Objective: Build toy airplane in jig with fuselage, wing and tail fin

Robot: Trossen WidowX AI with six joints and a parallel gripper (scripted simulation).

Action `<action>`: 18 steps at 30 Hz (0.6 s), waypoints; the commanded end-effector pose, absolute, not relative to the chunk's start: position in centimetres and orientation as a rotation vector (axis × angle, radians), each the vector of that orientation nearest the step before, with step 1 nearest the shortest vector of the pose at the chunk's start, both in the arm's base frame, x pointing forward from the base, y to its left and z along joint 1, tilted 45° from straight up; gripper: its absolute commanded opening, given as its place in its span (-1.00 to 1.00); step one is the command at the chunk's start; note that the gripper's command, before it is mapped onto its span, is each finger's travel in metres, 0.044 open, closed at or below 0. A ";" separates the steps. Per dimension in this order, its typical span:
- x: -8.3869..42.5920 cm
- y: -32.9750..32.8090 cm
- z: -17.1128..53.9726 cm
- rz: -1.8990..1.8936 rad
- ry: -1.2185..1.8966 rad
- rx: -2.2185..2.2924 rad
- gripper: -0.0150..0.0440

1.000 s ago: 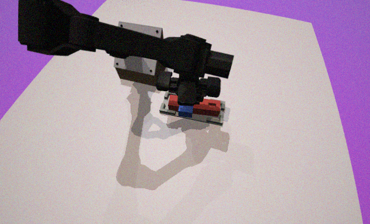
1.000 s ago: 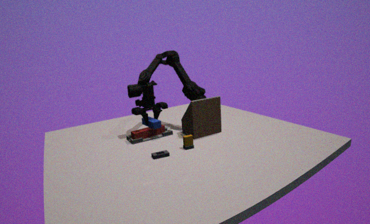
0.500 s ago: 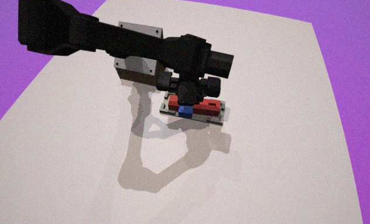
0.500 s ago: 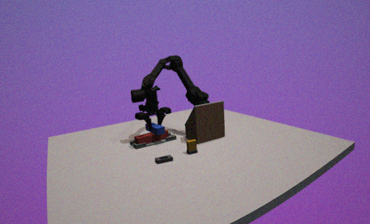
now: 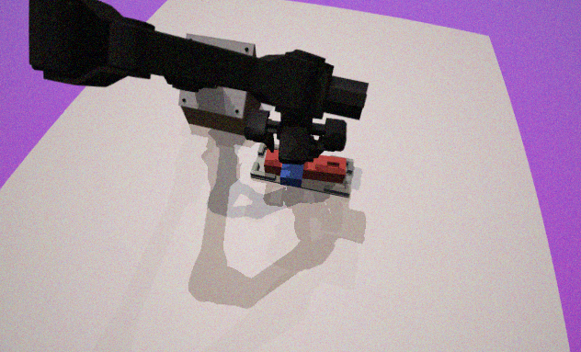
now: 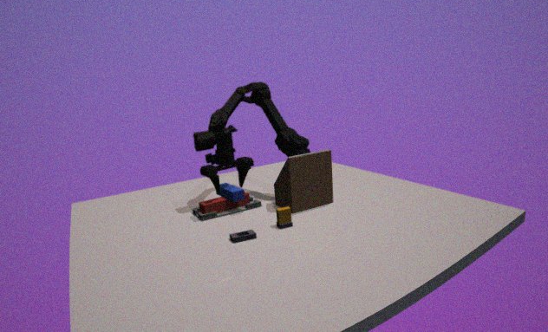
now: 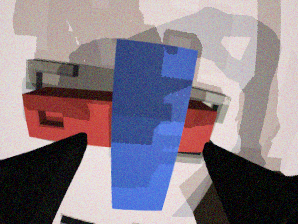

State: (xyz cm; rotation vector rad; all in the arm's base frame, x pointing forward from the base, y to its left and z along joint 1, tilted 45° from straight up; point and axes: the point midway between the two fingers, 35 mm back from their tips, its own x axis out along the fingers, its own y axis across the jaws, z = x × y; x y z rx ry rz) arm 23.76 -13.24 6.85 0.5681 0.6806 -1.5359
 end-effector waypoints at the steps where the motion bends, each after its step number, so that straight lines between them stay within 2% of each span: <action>1: 24.5 -10.6 9.2 -1.523 0.678 0.578 1.00; 4: 24.5 -7.8 12.2 -1.524 0.677 0.570 1.00; 11: 24.8 -7.5 12.3 -1.518 0.687 0.558 1.00; 18: 24.9 -7.6 12.2 -1.223 1.089 0.097 1.00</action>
